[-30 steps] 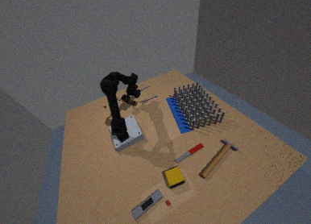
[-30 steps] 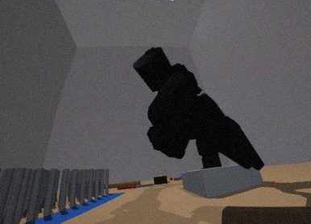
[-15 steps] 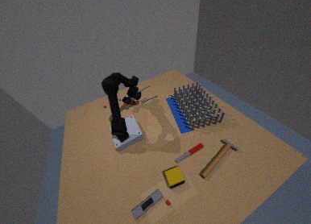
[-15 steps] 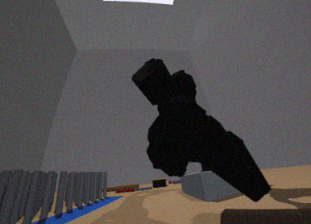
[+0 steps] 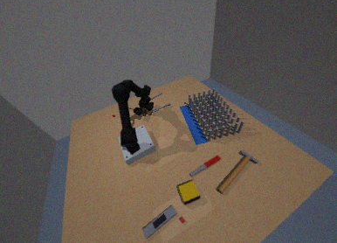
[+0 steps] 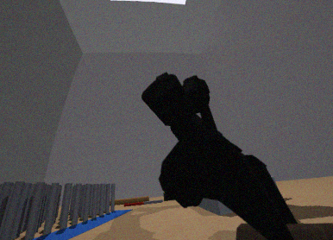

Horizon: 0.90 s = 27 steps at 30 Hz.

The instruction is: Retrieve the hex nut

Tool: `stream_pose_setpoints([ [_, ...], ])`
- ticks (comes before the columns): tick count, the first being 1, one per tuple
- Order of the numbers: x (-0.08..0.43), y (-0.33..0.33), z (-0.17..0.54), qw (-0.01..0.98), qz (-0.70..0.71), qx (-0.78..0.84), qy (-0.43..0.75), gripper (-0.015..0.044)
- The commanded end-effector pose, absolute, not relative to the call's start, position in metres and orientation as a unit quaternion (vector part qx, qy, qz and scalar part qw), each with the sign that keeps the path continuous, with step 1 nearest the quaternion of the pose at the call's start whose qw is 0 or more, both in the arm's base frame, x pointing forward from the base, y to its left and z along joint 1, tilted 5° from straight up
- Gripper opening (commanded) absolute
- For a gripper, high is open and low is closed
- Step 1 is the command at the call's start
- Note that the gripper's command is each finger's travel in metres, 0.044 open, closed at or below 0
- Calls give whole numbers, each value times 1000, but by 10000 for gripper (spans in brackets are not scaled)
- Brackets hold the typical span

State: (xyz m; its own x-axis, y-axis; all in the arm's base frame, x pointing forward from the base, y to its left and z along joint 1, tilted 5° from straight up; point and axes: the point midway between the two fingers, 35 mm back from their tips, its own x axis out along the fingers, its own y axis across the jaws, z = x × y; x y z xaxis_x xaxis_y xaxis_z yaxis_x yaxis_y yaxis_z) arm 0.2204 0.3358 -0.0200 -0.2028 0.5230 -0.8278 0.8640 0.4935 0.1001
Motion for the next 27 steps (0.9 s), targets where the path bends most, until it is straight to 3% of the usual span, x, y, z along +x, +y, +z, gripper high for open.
stream_pose_setpoints([
  [1,218,335,-30,428,-199,461,752,280],
  [6,218,334,-35,428,-199,461,752,280],
  [9,218,334,-35,428,-199,461,752,201],
  [18,218,334,-35,428,-199,461,752,141],
  [23,221,338,-21,430,-196,459,752,10],
  [27,226,343,7,430,-197,460,752,0],
])
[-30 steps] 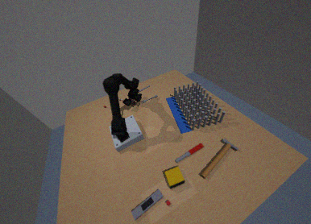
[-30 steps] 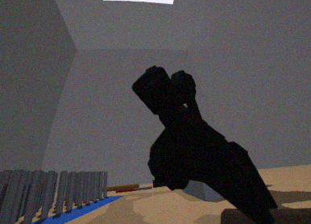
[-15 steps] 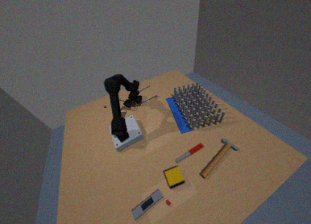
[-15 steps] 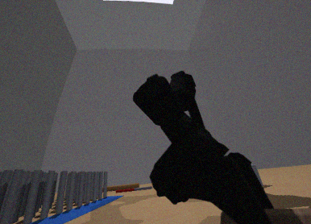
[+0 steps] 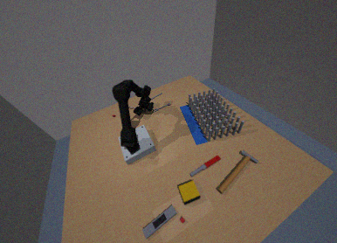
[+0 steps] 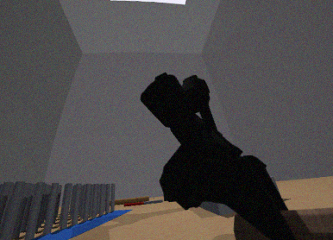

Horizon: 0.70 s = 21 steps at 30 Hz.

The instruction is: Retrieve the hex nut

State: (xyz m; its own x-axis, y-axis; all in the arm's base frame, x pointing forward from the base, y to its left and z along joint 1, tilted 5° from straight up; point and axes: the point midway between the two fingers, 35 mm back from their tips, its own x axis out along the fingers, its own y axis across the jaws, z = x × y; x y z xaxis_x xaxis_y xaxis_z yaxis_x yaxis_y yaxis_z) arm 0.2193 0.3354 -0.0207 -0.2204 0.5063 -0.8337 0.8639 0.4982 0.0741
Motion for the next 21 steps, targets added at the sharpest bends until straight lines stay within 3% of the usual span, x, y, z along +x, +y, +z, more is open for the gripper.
stream_pose_setpoints([
  [1,227,343,14,430,-197,460,751,0],
  [21,225,338,136,429,-201,461,750,0],
])
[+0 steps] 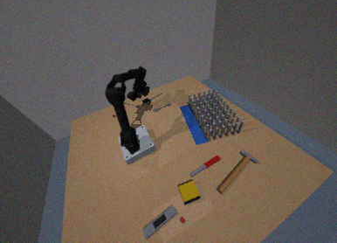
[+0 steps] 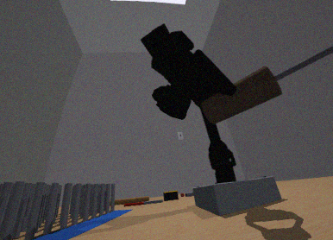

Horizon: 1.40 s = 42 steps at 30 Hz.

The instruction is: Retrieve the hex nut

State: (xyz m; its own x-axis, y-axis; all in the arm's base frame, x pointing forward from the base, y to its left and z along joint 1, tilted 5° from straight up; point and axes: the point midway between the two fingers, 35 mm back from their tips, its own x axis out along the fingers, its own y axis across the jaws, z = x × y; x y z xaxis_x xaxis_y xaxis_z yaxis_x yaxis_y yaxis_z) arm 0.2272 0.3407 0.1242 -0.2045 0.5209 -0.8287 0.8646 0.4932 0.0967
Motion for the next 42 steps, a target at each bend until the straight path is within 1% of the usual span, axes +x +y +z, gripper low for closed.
stream_pose_setpoints([
  [1,225,338,136,429,-201,461,750,0],
  [4,226,337,136,436,-194,457,750,0],
  [24,247,305,133,628,14,284,724,0],
  [42,260,271,133,726,163,73,664,0],
])
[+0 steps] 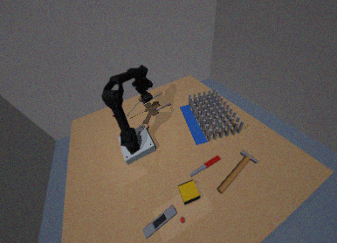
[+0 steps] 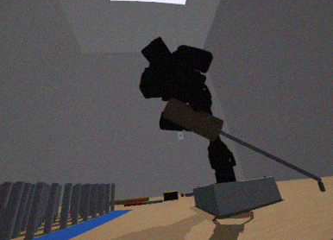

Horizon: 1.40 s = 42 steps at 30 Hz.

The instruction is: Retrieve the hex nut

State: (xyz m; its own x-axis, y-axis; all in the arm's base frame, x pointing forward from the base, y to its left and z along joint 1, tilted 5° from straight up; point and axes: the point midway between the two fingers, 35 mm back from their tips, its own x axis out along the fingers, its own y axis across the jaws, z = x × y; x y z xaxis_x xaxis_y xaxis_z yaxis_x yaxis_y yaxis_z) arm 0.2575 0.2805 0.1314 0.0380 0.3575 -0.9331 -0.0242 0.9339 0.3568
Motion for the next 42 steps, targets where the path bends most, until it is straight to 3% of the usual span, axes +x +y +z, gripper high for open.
stream_pose_setpoints([
  [1,261,270,133,730,171,59,659,0],
  [20,276,237,136,751,296,-211,551,0],
  [42,287,190,135,619,391,-523,437,0],
])
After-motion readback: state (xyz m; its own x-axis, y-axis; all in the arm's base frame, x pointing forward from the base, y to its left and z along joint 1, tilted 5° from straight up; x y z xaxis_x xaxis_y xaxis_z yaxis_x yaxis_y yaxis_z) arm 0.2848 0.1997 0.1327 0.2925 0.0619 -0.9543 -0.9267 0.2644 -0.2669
